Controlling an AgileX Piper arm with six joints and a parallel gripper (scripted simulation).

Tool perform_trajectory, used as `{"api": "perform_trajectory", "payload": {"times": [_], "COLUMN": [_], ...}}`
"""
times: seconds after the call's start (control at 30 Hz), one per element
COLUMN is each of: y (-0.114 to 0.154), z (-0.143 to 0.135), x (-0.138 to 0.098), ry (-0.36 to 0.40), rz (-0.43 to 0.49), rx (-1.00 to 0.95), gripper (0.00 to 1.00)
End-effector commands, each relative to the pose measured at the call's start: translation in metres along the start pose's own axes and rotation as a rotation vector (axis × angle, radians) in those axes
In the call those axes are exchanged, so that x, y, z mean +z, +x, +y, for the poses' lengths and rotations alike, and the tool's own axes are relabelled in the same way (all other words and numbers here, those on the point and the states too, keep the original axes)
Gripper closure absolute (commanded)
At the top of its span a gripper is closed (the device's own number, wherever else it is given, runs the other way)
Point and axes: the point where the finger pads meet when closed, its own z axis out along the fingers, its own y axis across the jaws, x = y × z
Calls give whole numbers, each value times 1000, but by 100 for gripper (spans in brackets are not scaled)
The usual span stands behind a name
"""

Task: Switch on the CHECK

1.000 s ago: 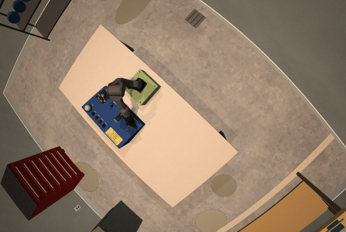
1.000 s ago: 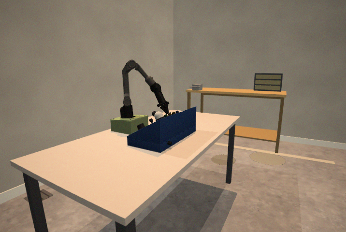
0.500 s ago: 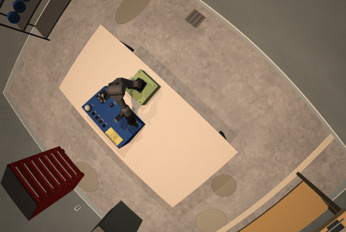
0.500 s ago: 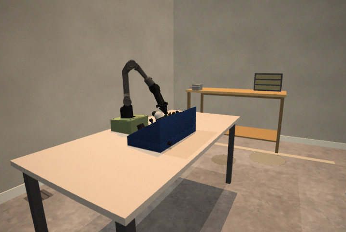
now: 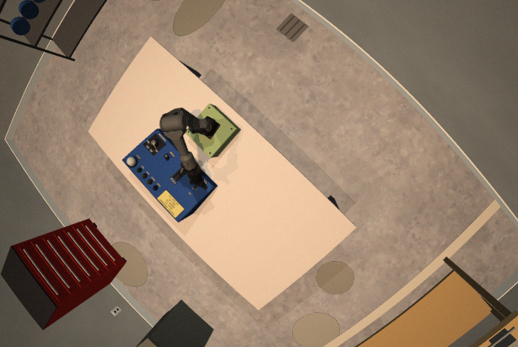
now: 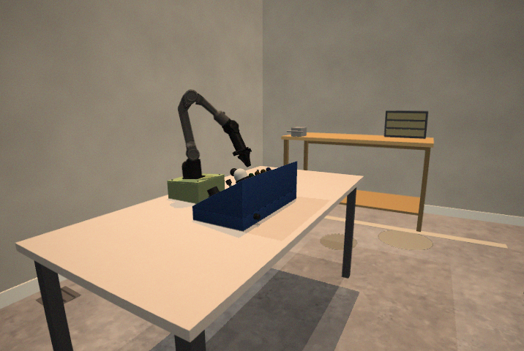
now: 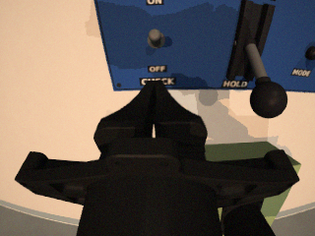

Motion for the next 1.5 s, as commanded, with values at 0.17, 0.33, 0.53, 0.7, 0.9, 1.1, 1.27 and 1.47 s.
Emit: {"api": "perform_trajectory", "payload": {"times": [0.17,0.33,0.53,0.7,0.9,1.1,1.27,1.47], "y": [-1,-1,-1,-1,-1,-1,-1,-1], "z": [0,0,0,0,0,0,0,0], "x": [-51,-68,-83,-84,-84,-84,-84,-84], "ry": [-1,-1,-1,-1,-1,-1,-1,-1], "rz": [-2,-2,-2,-2,-2,-2,-2,-2], "rx": [2,2,2,2,2,2,2,2], "gripper": [100,100,100,0,0,0,0,0]}}
